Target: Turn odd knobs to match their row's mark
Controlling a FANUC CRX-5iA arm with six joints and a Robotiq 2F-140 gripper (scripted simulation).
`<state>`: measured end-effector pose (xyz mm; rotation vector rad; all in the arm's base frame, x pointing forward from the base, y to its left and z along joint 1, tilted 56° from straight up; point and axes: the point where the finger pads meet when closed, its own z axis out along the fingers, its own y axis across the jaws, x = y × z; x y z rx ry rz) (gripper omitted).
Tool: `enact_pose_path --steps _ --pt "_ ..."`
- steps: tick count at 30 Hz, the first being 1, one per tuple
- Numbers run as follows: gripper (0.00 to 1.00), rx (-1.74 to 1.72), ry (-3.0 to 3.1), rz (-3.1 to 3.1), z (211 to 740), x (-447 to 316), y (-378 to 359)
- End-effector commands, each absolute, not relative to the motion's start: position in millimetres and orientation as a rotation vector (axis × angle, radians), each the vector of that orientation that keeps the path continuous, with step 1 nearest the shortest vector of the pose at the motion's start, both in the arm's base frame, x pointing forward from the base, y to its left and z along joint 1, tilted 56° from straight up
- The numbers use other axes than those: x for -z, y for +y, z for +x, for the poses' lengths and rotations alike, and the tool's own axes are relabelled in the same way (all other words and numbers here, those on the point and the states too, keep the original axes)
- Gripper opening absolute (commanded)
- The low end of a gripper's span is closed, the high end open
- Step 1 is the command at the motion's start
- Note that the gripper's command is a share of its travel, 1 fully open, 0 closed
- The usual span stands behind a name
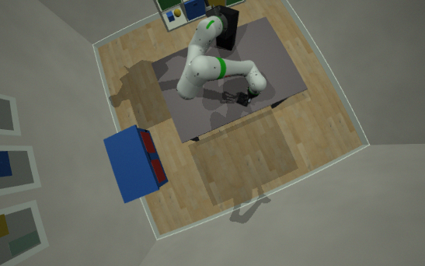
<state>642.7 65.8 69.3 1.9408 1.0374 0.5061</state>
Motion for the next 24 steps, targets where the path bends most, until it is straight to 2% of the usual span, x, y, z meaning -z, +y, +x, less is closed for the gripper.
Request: enact_pose_path --steps 1,24 --pt "0.12 -0.506 1.038 1.941 642.7 -69.3 66.1" --pt "0.12 -0.506 1.038 1.941 618.8 -89.0 83.8"
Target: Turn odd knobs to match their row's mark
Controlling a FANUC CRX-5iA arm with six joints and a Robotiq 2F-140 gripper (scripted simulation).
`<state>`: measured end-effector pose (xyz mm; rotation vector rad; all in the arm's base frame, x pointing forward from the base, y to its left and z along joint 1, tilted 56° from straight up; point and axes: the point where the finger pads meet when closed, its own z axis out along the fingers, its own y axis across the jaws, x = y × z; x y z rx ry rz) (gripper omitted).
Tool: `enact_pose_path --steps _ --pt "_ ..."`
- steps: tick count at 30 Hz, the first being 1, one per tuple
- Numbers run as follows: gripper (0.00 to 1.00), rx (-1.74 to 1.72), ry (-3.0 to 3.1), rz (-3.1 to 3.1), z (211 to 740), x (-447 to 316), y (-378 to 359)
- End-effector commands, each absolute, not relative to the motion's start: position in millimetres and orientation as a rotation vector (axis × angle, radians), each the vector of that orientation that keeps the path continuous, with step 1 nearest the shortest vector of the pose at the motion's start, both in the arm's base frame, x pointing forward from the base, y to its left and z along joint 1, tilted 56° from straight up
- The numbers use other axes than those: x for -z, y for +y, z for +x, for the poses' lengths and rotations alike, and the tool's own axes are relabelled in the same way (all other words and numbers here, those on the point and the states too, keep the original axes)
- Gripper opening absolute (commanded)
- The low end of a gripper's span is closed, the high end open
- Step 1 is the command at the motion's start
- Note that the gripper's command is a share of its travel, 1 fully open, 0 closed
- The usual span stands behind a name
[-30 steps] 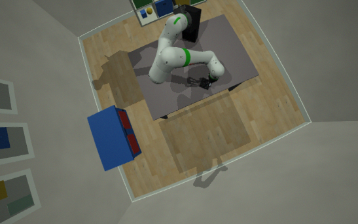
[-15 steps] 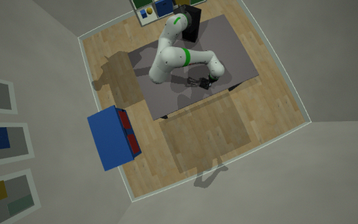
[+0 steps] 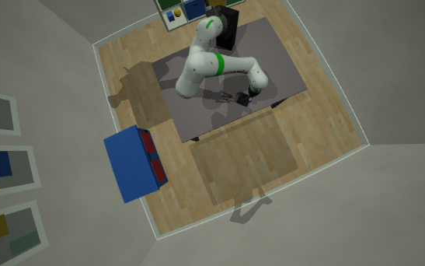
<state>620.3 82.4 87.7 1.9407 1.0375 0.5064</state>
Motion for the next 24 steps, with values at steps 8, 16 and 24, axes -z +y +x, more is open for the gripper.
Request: enact_pose_path --steps 8,16,24 --pt "0.12 -0.506 1.038 1.941 617.2 -90.3 84.9" --pt "0.12 -0.507 1.037 1.941 617.2 -90.3 84.9" --pt "0.12 -0.540 0.982 1.977 617.0 -90.6 85.2"
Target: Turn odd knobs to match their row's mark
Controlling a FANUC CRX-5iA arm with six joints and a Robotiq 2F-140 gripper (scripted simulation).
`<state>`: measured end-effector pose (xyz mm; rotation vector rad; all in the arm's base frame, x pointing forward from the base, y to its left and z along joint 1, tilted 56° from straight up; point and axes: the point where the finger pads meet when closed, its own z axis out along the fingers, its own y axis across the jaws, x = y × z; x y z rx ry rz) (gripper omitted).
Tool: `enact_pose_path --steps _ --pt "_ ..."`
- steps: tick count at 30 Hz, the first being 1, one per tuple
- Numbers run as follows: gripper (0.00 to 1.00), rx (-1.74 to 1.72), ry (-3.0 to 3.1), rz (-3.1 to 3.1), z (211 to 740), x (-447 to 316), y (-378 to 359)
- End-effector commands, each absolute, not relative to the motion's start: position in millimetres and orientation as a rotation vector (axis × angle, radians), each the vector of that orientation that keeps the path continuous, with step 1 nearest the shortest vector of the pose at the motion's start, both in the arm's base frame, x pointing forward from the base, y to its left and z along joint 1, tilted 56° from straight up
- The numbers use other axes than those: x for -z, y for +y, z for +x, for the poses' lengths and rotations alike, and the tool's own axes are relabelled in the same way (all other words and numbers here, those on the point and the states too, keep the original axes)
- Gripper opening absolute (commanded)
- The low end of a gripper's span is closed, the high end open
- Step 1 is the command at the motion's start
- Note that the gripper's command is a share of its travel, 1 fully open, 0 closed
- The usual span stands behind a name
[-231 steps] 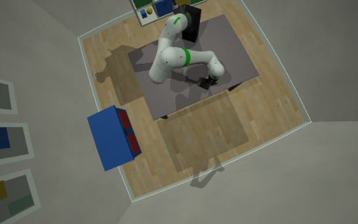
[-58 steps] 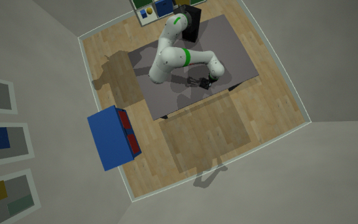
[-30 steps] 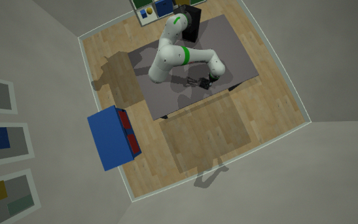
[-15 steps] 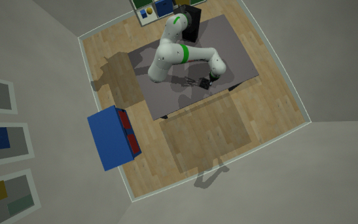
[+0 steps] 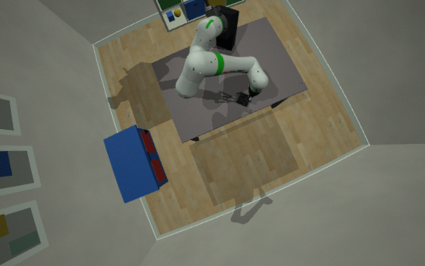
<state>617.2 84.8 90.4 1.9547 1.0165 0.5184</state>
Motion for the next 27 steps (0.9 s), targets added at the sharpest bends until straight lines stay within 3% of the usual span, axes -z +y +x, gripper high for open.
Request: enact_pose_path --steps 1,27 --pt "0.12 -0.555 0.957 1.992 616.8 -90.7 85.3" --pt "0.12 -0.983 0.090 2.342 613.2 -94.1 88.1"
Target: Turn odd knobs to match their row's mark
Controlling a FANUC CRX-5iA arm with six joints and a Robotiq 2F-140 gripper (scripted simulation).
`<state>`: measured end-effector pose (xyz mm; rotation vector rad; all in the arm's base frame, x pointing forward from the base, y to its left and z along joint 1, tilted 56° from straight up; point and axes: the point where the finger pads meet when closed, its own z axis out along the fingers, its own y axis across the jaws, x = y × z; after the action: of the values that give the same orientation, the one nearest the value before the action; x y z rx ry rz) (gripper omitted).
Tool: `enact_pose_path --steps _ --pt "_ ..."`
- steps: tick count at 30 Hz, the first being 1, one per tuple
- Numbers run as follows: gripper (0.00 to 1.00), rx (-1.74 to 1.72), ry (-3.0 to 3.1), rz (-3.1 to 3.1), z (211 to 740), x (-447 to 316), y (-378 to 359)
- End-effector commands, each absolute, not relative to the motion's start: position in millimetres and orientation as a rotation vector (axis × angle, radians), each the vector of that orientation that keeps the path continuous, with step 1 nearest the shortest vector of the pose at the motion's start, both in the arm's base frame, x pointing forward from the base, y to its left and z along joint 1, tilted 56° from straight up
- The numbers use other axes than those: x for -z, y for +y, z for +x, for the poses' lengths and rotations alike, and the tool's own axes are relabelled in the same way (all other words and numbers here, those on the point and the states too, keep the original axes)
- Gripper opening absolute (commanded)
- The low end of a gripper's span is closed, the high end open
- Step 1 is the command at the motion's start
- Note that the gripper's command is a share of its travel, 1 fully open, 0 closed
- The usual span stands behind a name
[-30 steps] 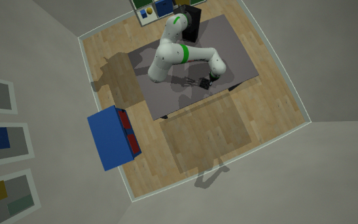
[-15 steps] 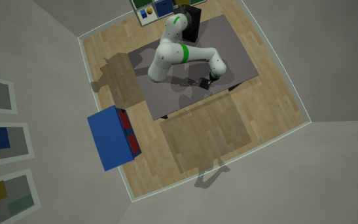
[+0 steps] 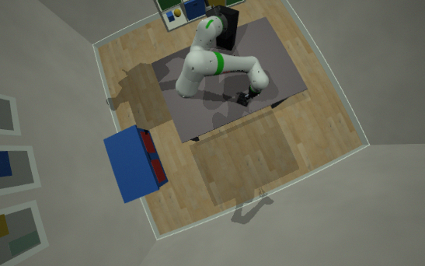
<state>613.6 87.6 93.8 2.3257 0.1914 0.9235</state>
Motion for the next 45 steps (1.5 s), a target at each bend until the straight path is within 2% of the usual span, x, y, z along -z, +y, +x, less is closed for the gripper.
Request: enact_pose_path --steps 1,23,45 --pt "0.12 -0.983 0.090 2.342 613.2 -94.1 88.1" --pt "0.12 -1.300 -0.819 2.404 609.8 -97.1 90.6" --pt "0.12 -1.502 -1.746 2.187 606.5 -99.8 93.0"
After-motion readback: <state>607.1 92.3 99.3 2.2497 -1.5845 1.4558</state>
